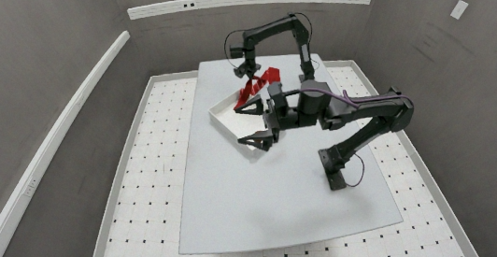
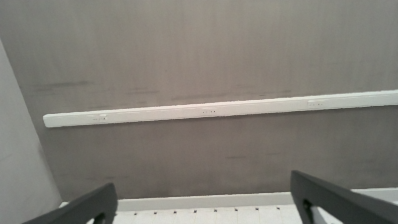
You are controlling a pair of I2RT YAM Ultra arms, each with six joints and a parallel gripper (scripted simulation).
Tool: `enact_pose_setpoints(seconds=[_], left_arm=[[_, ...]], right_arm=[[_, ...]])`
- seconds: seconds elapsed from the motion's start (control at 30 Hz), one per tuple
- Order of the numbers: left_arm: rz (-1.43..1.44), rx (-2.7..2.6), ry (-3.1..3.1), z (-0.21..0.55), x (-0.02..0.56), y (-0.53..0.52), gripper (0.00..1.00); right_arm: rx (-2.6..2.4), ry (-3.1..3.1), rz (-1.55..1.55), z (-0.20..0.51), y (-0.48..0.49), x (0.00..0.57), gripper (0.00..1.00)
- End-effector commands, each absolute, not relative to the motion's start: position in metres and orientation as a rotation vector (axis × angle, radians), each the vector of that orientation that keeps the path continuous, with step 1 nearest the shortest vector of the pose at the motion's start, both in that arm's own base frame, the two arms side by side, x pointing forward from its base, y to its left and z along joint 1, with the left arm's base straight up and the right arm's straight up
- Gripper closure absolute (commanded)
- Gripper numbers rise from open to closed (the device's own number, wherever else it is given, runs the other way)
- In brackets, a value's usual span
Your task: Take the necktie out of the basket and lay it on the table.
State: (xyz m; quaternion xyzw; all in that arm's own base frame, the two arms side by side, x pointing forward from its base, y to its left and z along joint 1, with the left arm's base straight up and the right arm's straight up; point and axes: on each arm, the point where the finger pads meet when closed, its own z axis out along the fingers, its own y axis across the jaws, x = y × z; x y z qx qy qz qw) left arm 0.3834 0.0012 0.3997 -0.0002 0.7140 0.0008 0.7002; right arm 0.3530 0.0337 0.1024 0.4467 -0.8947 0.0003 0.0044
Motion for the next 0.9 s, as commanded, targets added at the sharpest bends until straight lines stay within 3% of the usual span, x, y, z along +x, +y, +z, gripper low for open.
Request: enact_pose_setpoints(seconds=[0.0, 0.87], left_arm=[[0.002, 0.0, 1.59, 0.4, 0.383, 0.001, 0.0], [0.002, 0.0, 1.59, 0.4, 0.383, 0.001, 0.0]], right_arm=[[1.416, -2.805, 0.0, 0.138, 0.038, 0.348, 0.96], [1.416, -2.805, 0.0, 0.266, 0.038, 0.348, 0.96]])
